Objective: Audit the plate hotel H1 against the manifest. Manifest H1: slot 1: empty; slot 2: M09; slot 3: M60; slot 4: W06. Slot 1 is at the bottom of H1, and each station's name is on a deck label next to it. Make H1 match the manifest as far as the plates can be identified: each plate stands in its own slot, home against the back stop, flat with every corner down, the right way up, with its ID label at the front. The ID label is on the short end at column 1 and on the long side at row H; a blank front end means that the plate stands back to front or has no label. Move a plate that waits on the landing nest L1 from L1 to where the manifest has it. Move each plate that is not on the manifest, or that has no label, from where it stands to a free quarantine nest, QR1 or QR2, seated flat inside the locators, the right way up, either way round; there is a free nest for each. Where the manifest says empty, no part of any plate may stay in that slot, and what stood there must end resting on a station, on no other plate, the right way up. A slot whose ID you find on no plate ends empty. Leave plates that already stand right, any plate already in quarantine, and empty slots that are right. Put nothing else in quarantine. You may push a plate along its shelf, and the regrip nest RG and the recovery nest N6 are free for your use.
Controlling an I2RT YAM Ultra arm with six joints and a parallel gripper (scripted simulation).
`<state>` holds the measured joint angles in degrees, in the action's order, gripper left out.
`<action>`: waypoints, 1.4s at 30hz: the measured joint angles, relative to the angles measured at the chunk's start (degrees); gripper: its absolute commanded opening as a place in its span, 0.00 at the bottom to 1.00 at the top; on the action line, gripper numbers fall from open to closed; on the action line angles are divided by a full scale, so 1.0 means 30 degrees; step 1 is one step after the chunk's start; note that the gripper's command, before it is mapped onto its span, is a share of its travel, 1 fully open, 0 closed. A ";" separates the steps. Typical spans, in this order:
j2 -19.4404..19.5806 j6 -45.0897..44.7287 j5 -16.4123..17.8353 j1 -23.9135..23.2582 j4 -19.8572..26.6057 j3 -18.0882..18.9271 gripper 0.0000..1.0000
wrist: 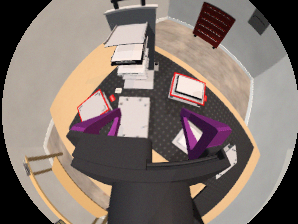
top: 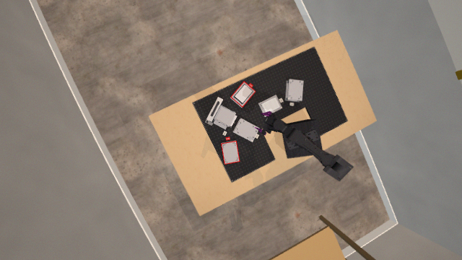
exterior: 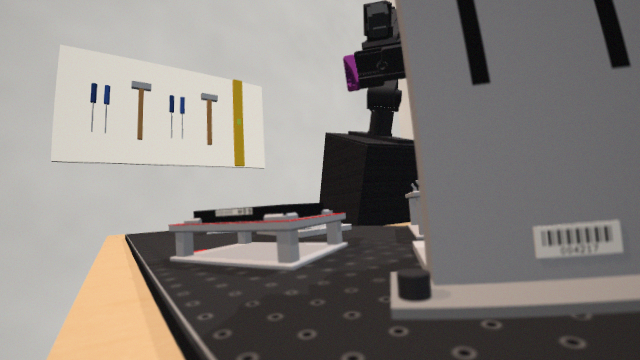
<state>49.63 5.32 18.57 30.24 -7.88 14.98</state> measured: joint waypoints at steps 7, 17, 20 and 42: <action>-0.0583 0.1246 -0.2178 0.2361 0.0415 0.0131 1.00; -0.0721 0.3002 -0.5574 0.6375 0.0991 0.0648 1.00; -0.0561 0.3563 -0.6666 0.7628 0.1129 0.0867 1.00; -0.0729 0.5173 -0.9792 1.0098 0.2572 0.1923 1.00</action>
<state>47.44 20.84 -10.81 60.53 -0.16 20.75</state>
